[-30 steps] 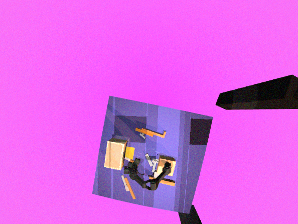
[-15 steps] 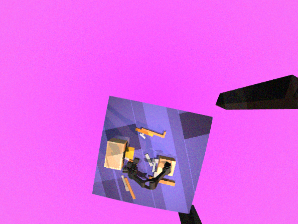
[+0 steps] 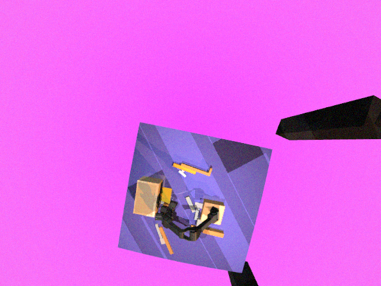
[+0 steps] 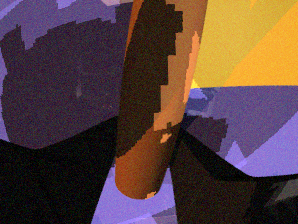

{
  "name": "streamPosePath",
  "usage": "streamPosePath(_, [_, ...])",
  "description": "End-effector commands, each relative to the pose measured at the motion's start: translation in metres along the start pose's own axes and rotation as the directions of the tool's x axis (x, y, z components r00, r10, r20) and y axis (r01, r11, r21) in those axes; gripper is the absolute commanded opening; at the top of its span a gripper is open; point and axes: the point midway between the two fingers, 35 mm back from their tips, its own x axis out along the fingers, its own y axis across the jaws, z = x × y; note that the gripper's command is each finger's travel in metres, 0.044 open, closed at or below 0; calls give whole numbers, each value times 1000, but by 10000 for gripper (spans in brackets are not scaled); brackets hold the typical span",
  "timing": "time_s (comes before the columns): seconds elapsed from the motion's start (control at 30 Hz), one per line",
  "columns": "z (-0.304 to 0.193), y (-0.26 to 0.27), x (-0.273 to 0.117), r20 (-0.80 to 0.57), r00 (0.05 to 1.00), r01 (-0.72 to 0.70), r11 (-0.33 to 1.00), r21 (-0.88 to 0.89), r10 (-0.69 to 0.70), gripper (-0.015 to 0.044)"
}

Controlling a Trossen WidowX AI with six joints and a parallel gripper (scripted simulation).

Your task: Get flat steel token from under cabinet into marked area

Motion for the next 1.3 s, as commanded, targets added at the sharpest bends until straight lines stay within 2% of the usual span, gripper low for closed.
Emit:
streamPosePath(0.0, [5, 0, 0, 2, 1000, -2, 1000, -3, 2, 0])
streamPosePath(1.27, [9, -41, 2, 3, 1000, 1, 1000, -3, -1, 0])
